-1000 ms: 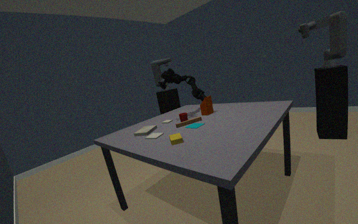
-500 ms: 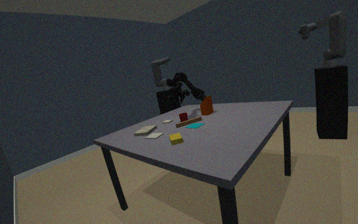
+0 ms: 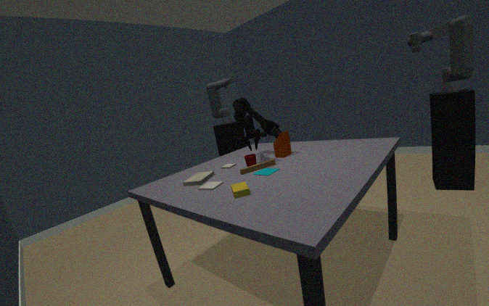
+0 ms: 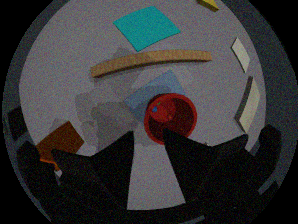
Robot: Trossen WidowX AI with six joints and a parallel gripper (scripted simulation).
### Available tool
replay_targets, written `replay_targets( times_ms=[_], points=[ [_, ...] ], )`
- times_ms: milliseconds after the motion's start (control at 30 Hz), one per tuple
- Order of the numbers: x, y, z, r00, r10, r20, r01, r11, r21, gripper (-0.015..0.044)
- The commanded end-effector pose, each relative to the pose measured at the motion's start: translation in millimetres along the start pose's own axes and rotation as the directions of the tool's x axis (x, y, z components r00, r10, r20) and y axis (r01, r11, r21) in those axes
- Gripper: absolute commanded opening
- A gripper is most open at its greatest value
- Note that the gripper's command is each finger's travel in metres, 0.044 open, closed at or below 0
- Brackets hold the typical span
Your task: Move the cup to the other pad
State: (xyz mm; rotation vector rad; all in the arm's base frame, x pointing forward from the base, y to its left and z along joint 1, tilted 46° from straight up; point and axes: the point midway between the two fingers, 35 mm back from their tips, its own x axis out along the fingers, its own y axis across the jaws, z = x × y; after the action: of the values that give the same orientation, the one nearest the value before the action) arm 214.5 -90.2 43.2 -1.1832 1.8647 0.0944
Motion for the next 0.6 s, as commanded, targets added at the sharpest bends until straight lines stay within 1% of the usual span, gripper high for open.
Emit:
replay_targets(
  times_ms=[0, 567],
  points=[
    [0, -1, 0, 1.0, -0.004, -0.017, 0.004, 1.0, -0.026, 0.0148],
    [23, -2, 2, 1.0, -0.003, -0.014, 0.003, 1.0, -0.026, 0.0148]
  ],
)
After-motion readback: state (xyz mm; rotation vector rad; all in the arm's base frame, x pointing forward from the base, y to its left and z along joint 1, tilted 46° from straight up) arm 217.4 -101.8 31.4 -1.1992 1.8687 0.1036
